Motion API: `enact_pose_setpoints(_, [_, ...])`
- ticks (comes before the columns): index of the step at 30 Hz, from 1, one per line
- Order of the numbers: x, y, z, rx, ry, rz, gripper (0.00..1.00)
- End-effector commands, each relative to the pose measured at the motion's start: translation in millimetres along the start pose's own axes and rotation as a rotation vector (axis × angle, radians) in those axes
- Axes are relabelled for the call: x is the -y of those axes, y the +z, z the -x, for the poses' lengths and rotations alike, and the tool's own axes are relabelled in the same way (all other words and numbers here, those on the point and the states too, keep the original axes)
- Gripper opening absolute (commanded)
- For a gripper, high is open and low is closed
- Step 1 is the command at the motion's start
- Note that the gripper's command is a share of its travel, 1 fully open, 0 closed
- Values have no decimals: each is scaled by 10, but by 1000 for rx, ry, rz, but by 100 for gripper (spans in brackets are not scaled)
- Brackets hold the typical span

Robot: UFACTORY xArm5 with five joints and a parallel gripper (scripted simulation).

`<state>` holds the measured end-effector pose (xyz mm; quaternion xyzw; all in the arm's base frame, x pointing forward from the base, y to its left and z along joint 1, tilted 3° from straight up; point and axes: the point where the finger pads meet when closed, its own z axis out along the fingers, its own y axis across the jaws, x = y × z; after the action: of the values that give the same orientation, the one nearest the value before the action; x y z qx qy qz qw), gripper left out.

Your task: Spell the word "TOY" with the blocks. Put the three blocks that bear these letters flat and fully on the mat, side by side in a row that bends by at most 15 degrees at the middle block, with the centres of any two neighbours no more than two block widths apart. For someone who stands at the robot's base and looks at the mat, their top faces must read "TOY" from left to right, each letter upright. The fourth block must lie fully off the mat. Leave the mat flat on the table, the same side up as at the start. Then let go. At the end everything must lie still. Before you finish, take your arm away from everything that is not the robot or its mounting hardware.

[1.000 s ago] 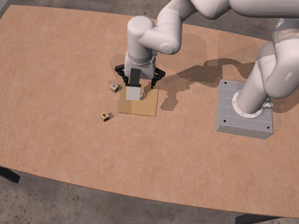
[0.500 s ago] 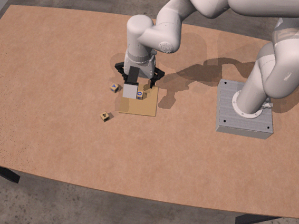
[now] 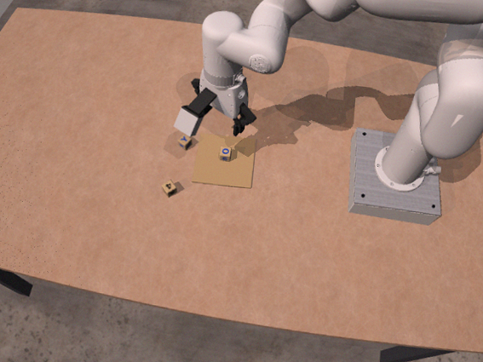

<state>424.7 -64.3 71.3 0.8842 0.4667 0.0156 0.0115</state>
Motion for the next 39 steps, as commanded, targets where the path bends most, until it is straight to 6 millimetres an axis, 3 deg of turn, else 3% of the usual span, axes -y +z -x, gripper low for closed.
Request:
enact_pose_setpoints(1, [-92, -6, 74, 0, 140, 2, 100])
enact_pose_setpoints(39, [-704, 52, 919, 7, 1393, 7, 100])
